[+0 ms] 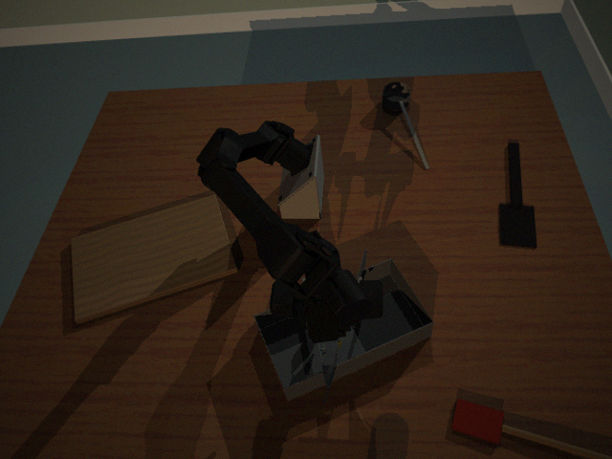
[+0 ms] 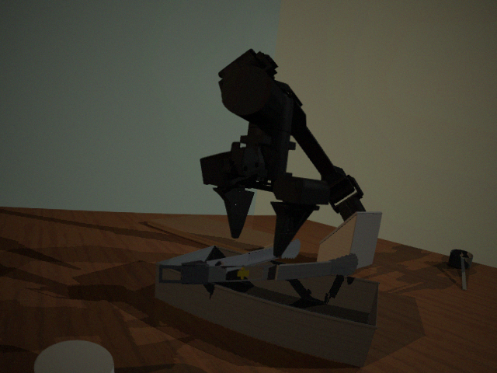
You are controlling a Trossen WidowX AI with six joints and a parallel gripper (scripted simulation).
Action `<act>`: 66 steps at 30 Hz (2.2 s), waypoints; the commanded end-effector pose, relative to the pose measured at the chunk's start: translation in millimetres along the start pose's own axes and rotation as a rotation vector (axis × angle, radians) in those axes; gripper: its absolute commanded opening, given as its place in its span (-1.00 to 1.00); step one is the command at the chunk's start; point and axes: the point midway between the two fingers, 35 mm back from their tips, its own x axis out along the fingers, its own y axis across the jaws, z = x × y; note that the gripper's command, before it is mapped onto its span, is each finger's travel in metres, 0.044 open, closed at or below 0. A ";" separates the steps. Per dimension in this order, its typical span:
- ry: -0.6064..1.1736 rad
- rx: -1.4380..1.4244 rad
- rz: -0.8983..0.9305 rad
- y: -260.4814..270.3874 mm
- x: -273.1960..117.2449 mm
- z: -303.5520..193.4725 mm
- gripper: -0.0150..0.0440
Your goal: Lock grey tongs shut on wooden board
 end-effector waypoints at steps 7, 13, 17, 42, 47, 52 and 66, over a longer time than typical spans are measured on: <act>-0.001 -0.007 -0.007 0.2 17.3 -0.2 1.00; -0.001 -0.007 -0.007 -0.1 27.1 0.0 1.00; -0.002 -0.007 -0.007 -0.4 33.8 0.0 1.00; -0.001 -0.007 -0.012 -3.3 74.9 -3.3 1.00; 0.000 0.001 -0.006 -3.5 72.4 -1.6 0.73; 0.000 0.001 -0.006 -3.5 72.4 -1.6 0.62; 0.000 0.001 -0.006 -3.5 72.4 -1.6 0.30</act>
